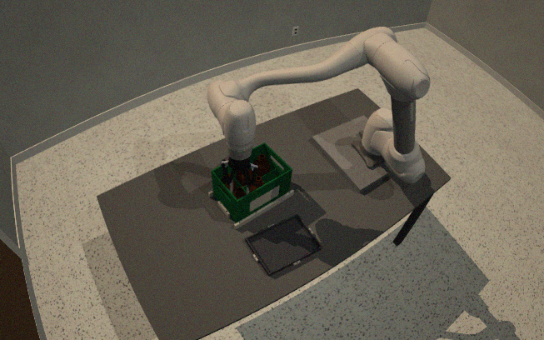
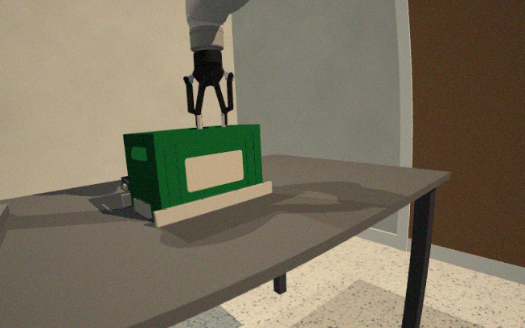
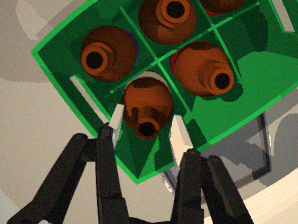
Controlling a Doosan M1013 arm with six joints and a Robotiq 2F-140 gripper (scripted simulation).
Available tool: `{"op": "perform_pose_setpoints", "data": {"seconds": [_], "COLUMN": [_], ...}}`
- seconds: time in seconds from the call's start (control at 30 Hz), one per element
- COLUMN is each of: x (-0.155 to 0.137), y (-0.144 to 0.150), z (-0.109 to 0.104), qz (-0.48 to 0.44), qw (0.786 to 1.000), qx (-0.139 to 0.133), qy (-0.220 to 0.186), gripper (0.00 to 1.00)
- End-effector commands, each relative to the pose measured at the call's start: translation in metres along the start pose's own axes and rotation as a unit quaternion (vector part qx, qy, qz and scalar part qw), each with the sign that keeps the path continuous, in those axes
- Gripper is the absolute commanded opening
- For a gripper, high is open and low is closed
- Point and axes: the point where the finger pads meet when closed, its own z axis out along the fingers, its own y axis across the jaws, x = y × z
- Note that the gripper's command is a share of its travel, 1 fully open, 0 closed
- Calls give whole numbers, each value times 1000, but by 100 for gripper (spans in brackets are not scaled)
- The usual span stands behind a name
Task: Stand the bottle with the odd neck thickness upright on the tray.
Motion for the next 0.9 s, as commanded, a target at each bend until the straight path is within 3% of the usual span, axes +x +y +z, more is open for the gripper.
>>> {"op": "perform_pose_setpoints", "data": {"seconds": [0.0, 0.3, 0.33, 0.87], "x": [0, 0, 0, 0], "y": [0, 0, 0, 0], "z": [0, 0, 0, 0], "qz": [0, 0, 0, 0], "qw": [1000, 1000, 1000, 1000], "qx": [0, 0, 0, 0], "qy": [0, 0, 0, 0], "gripper": [38, 38, 0, 0]}}
